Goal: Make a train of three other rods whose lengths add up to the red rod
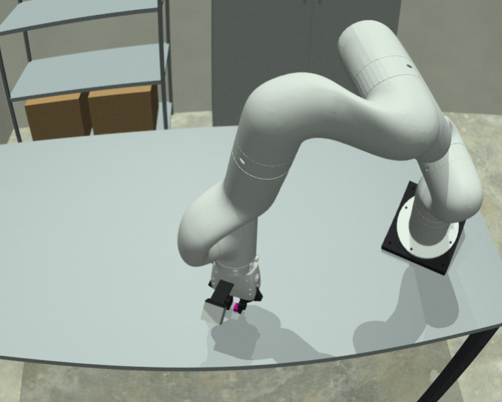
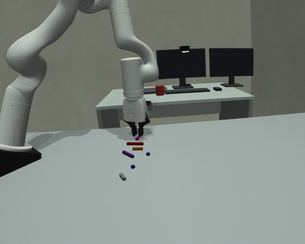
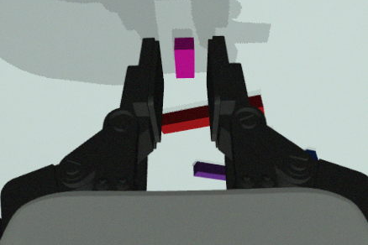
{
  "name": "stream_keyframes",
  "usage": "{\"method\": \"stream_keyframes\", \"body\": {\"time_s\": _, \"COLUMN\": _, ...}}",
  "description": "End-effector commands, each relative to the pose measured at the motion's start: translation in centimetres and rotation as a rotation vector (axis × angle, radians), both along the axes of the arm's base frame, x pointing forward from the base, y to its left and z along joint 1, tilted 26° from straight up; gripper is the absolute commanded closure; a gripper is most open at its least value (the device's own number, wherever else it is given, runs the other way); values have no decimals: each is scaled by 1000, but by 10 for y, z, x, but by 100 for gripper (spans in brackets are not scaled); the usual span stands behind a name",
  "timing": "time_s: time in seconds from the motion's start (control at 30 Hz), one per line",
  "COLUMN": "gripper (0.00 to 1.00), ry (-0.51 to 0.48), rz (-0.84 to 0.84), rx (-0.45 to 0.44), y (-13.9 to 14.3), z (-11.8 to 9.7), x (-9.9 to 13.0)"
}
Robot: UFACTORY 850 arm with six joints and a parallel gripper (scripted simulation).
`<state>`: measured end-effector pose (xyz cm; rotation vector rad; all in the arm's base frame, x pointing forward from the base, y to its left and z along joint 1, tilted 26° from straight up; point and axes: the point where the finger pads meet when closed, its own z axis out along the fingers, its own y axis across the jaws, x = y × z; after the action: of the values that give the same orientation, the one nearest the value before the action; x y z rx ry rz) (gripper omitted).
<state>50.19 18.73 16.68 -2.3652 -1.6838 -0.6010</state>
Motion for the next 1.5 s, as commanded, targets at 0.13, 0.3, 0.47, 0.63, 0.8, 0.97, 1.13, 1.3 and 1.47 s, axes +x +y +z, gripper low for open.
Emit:
{"method": "stream_keyframes", "body": {"time_s": 0.13, "gripper": 76, "ry": -2, "rz": 0, "rx": 0, "y": 0, "z": 1, "x": 1}}
{"method": "stream_keyframes", "body": {"time_s": 0.3, "gripper": 76, "ry": -2, "rz": 0, "rx": 0, "y": 0, "z": 1, "x": 1}}
{"method": "stream_keyframes", "body": {"time_s": 0.47, "gripper": 76, "ry": -2, "rz": 0, "rx": 0, "y": 0, "z": 1, "x": 1}}
{"method": "stream_keyframes", "body": {"time_s": 0.63, "gripper": 76, "ry": -2, "rz": 0, "rx": 0, "y": 0, "z": 1, "x": 1}}
{"method": "stream_keyframes", "body": {"time_s": 0.8, "gripper": 76, "ry": -2, "rz": 0, "rx": 0, "y": 0, "z": 1, "x": 1}}
{"method": "stream_keyframes", "body": {"time_s": 0.97, "gripper": 76, "ry": -2, "rz": 0, "rx": 0, "y": 0, "z": 1, "x": 1}}
{"method": "stream_keyframes", "body": {"time_s": 1.13, "gripper": 76, "ry": -2, "rz": 0, "rx": 0, "y": 0, "z": 0, "x": 1}}
{"method": "stream_keyframes", "body": {"time_s": 1.3, "gripper": 76, "ry": -2, "rz": 0, "rx": 0, "y": 1, "z": -2, "x": 1}}
{"method": "stream_keyframes", "body": {"time_s": 1.47, "gripper": 76, "ry": -2, "rz": 0, "rx": 0, "y": 3, "z": -6, "x": 2}}
